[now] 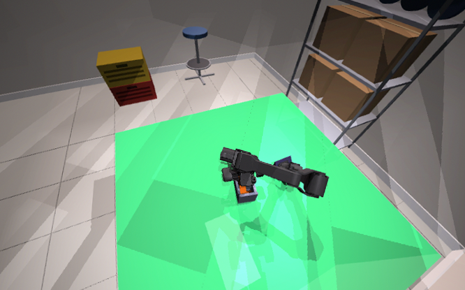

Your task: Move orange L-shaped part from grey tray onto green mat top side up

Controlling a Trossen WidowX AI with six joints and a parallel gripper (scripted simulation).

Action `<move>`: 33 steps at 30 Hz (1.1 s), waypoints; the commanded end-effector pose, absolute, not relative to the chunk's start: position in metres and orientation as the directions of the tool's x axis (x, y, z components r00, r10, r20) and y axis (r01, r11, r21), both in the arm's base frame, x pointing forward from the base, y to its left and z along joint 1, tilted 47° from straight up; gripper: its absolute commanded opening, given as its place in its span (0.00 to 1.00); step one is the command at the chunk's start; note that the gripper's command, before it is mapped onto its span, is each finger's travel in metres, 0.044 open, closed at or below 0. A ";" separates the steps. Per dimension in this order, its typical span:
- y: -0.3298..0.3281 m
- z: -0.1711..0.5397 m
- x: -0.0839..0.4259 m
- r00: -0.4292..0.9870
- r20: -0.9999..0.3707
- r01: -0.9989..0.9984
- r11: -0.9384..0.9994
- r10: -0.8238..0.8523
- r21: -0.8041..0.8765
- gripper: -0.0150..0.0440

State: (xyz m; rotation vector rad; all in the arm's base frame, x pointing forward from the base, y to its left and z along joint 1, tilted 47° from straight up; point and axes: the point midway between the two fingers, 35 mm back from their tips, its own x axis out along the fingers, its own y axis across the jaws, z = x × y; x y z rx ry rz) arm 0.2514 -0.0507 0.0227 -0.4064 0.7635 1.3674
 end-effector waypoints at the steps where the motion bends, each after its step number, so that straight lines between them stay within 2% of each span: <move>1: -0.051 0.023 0.251 0.018 -0.693 -0.969 0.185 0.720 0.167 0.45; 6: -0.051 0.023 0.251 0.018 -0.693 -0.969 0.185 0.720 0.167 0.39; 9: -0.051 0.023 0.251 0.018 -0.693 -0.969 0.185 0.720 0.167 0.26; 33: -0.070 0.042 0.251 0.021 -0.693 -0.968 0.189 0.720 0.167 0.25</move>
